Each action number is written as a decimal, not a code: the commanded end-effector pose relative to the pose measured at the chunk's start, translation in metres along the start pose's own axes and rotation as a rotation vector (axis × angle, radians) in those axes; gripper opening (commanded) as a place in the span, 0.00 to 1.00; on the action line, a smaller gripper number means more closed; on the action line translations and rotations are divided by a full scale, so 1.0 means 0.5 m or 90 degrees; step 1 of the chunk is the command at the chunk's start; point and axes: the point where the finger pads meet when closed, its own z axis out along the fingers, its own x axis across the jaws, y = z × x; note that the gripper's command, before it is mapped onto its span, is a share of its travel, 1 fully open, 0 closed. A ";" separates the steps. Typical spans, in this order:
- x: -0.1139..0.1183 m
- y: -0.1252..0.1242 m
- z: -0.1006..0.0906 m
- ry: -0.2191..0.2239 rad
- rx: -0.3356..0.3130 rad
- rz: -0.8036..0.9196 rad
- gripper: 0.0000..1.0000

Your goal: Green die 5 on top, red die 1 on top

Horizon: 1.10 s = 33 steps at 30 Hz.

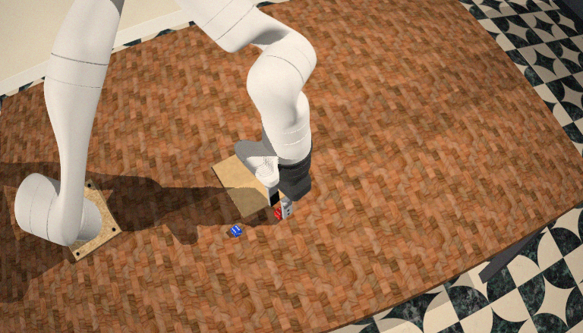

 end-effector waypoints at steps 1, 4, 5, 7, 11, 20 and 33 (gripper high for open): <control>0.000 0.001 -0.001 0.000 -0.001 0.000 0.64; 0.000 0.001 -0.001 0.000 -0.001 0.000 0.64; 0.000 0.001 -0.001 0.000 -0.001 0.000 0.64; 0.000 0.001 -0.001 0.000 -0.001 0.000 0.64; 0.000 0.001 -0.001 0.000 -0.001 0.000 0.64; 0.000 0.001 0.008 0.000 -0.001 0.000 0.64; 0.000 0.001 0.033 0.000 -0.001 0.000 0.64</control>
